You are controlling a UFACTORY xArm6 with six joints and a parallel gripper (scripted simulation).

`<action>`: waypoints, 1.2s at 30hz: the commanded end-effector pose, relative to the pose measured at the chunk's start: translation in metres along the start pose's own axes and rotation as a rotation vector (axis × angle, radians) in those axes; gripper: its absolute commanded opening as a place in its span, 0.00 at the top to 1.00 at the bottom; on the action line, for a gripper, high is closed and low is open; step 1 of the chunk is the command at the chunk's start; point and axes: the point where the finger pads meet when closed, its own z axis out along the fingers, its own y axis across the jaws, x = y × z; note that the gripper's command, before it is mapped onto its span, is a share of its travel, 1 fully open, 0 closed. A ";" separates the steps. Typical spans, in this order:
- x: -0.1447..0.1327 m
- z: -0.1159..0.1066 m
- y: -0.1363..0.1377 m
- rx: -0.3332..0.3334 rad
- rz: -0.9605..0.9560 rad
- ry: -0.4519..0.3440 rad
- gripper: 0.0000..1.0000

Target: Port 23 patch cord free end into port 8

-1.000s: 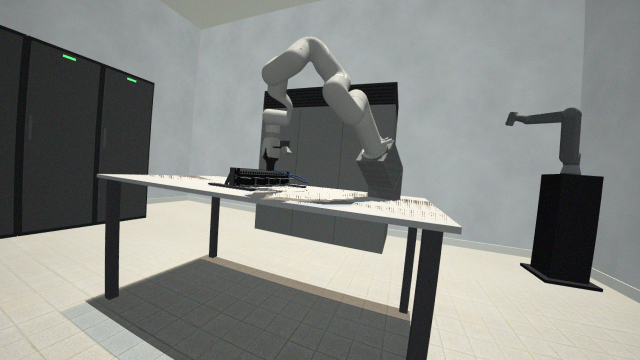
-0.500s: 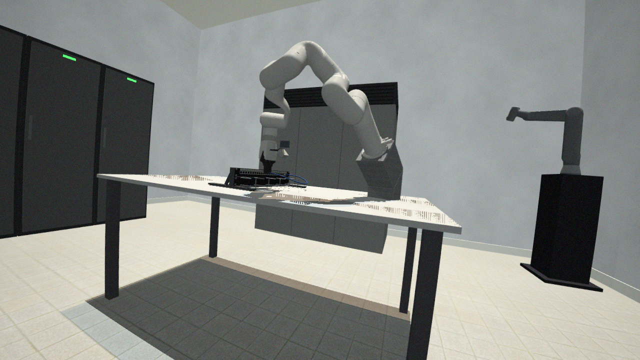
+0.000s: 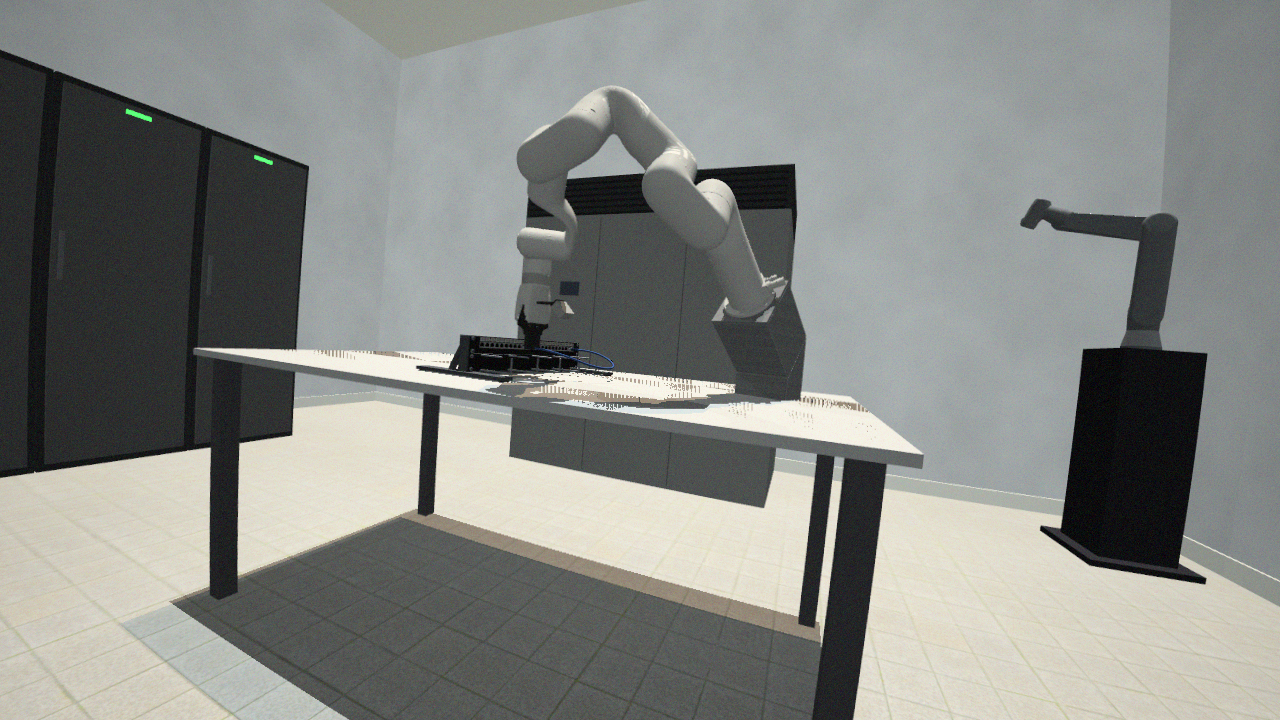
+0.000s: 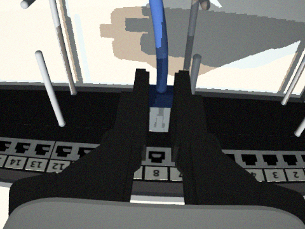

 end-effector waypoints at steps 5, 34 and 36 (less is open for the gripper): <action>-0.002 -0.001 0.000 0.000 -0.001 -0.003 1.00; -0.020 -0.001 0.000 0.000 -0.001 -0.005 1.00; -0.022 -0.001 0.000 0.000 -0.001 -0.005 1.00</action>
